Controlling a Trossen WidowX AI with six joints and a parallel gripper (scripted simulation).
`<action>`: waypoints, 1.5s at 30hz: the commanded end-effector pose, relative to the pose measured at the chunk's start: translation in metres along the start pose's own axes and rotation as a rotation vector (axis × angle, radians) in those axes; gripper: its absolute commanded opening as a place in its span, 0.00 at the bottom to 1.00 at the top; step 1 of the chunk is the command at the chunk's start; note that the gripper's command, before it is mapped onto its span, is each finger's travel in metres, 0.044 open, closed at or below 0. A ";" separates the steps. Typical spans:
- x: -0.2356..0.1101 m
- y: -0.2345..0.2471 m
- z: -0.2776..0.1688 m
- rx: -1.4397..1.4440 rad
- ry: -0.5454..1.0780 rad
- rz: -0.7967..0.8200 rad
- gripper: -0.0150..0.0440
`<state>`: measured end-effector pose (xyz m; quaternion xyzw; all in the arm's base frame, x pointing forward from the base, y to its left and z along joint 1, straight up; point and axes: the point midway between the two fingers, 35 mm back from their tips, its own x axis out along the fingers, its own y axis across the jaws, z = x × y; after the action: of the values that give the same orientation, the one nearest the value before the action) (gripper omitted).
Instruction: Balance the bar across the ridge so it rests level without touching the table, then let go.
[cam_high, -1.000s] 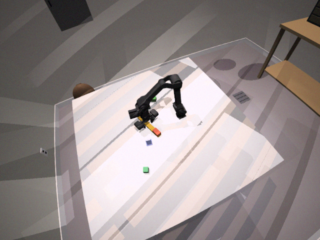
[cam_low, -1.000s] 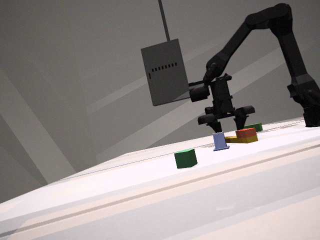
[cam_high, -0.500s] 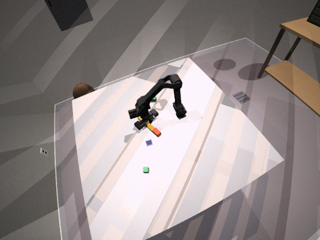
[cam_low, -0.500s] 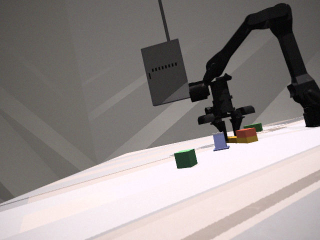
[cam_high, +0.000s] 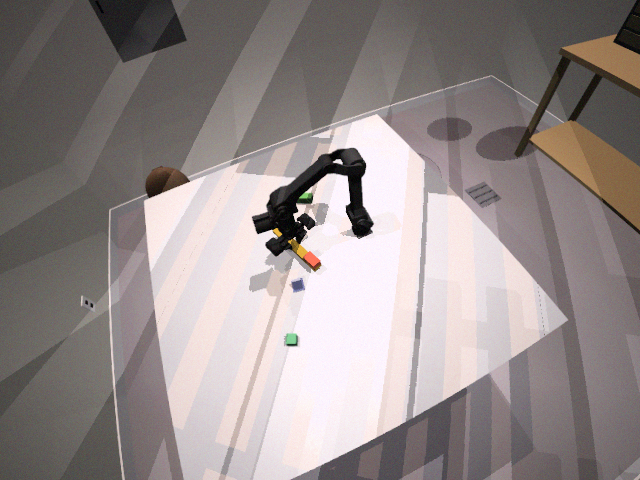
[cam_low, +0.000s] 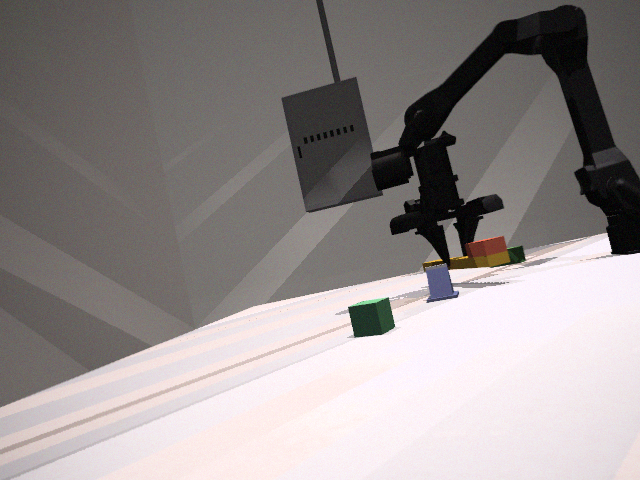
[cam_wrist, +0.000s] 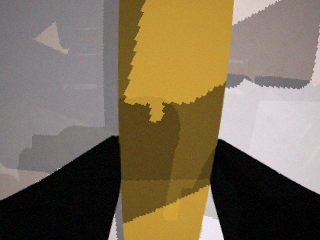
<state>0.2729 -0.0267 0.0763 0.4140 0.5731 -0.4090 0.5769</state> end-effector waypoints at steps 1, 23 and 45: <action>-0.014 0.001 0.001 0.002 -0.008 0.015 0.25; -0.067 -0.003 -0.001 0.004 -0.010 0.013 0.25; -0.071 0.052 -0.047 0.307 -0.003 0.018 0.25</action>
<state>0.3016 0.0254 0.1479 0.4921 0.5093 -0.4746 0.5227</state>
